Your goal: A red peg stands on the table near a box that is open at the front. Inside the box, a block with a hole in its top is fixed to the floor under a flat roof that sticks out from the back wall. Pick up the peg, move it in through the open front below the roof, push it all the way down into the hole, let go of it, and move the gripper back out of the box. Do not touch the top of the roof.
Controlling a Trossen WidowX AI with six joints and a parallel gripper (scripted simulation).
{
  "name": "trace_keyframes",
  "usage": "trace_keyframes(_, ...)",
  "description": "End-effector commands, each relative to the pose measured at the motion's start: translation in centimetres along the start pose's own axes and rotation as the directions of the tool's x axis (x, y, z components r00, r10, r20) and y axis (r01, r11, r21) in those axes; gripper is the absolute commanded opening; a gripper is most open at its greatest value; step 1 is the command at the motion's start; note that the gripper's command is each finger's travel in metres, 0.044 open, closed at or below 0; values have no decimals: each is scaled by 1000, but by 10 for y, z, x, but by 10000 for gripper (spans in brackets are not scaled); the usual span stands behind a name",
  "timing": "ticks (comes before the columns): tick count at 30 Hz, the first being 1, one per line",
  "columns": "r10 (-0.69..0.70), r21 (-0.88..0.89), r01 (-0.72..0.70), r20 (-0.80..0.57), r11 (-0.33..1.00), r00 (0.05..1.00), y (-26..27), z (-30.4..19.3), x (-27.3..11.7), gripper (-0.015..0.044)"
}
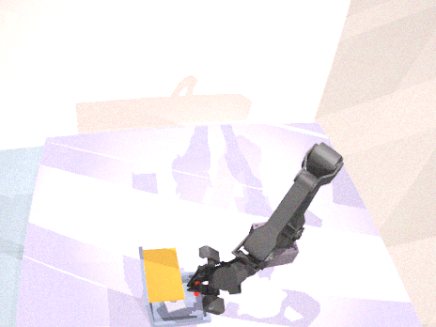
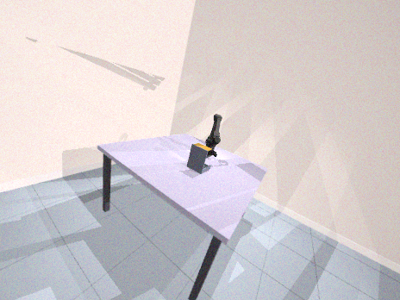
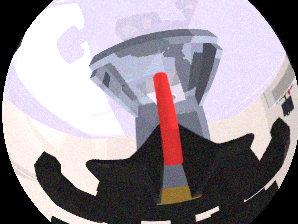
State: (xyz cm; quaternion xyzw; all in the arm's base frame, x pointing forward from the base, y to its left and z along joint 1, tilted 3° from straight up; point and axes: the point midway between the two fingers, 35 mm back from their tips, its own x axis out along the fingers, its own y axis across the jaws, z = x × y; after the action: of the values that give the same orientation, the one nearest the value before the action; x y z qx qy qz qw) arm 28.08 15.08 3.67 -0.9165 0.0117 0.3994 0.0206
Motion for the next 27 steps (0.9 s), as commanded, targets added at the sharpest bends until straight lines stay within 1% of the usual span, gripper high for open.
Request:
trace_keyframes(1, -3, 1, 3, -4, 1000, 1000, -4, -5, 4, 0)
trace_keyframes(14, -5, -1, 5, -6, 1000, 1000, -9, -25, 24, 0)
trace_keyframes(27, -5, -1, 5, -7, 1000, 1000, -8, -29, 28, 0)
